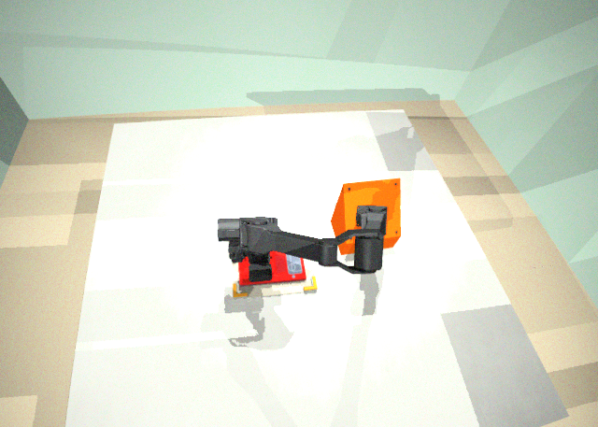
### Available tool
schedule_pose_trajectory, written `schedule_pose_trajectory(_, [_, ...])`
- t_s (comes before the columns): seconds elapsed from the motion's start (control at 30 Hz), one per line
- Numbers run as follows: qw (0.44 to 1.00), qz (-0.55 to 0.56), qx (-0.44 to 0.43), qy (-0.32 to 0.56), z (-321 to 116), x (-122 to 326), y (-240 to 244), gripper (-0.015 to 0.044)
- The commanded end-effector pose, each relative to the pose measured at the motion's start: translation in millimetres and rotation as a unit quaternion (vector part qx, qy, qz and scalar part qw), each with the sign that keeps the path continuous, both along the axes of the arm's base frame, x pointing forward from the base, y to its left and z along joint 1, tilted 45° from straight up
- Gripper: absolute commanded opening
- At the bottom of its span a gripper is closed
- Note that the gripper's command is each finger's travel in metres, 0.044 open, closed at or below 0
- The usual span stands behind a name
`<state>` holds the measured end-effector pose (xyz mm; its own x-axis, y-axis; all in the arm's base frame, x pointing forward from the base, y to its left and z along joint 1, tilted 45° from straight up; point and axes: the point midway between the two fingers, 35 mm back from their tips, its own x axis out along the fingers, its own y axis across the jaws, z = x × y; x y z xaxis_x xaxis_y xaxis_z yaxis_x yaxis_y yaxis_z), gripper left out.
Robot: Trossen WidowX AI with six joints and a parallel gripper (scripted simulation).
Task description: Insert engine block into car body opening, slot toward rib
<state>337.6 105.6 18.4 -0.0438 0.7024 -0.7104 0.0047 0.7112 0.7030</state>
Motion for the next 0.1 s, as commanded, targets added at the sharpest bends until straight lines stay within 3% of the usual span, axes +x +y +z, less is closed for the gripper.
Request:
schedule_pose_trajectory(0.0, [1.0, 0.002, 0.0, -0.002, 0.5, -0.1, 0.0, 0.0105])
schedule_pose_trajectory(0.07, [1.0, 0.002, 0.0, -0.002, 0.5, -0.1, 0.0, 0.0158])
